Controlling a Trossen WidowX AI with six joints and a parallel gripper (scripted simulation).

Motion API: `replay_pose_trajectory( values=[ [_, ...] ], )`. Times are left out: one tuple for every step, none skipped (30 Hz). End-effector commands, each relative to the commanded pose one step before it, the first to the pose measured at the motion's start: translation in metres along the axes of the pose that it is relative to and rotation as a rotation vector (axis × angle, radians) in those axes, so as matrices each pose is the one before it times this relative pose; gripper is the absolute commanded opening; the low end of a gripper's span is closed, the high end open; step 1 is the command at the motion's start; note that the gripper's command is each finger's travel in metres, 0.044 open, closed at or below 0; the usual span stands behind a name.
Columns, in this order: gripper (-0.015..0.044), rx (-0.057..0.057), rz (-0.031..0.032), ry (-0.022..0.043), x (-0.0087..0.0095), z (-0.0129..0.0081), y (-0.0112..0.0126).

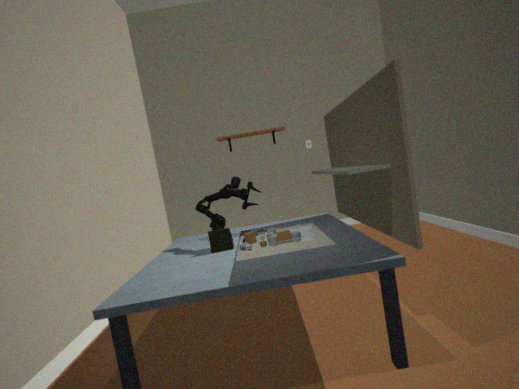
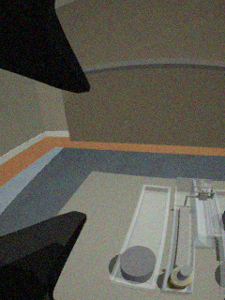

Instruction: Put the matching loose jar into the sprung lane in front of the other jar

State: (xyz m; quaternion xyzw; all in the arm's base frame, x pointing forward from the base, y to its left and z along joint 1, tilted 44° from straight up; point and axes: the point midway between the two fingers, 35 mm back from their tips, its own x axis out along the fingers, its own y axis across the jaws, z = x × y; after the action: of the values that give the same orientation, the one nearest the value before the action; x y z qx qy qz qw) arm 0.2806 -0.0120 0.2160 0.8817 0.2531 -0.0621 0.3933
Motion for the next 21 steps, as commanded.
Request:
replay_pose_trajectory(
  values=[
    [0.0426,-0.0088,-0.00449,-0.00425,0.00079,0.00126,0.00022],
    [0.044,-0.0264,-0.0139,-0.01234,0.00238,0.00382,0.00058],
    [0.044,-0.0442,-0.02454,-0.01913,0.00401,0.00643,0.00065],
    [0.044,-0.0536,-0.03174,-0.02052,0.00493,0.00782,0.0002],
    [0.044,-0.0539,-0.0338,-0.01748,0.00504,0.00782,-0.00047],
    [0.044,-0.0542,-0.03556,-0.01423,0.00515,0.00775,-0.00113],
    [0.044,-0.0545,-0.03702,-0.0108,0.00526,0.00763,-0.00178],
    [0.044,-0.0548,-0.03814,-0.00722,0.00537,0.00745,-0.00241],
    [0.044,-0.0551,-0.03892,-0.00352,0.00548,0.00722,-0.00303],
    [0.044,-0.0554,-0.03934,0.00027,0.00559,0.00693,-0.00361],
    [0.044,-0.0557,-0.03938,0.00411,0.00569,0.00659,-0.00416],
    [0.044,-0.056,-0.03906,0.00796,0.0058,0.00621,-0.00468],
    [0.044,-0.0564,-0.03836,0.01178,0.0059,0.00579,-0.00516],
    [0.044,-0.0521,-0.03434,0.01417,0.00552,0.00491,-0.00513],
    [0.044,-0.0254,-0.01624,0.008,0.00272,0.00221,-0.00262],
    [0.044,-0.0254,-0.01589,0.0087,0.00274,0.0021,-0.00268],
    [0.044,-0.0256,-0.01561,0.00945,0.00277,0.00201,-0.00276],
    [0.044,-0.0258,-0.0153,0.0102,0.0028,0.00191,-0.00284],
    [0.044,-0.0261,-0.01501,0.01099,0.00284,0.00182,-0.00293],
    [0.044,-0.0263,-0.01462,0.01172,0.00287,0.00172,-0.003],
    [0.044,-0.0276,-0.01382,0.01343,0.00291,0.00132,-0.00333]
  ],
)
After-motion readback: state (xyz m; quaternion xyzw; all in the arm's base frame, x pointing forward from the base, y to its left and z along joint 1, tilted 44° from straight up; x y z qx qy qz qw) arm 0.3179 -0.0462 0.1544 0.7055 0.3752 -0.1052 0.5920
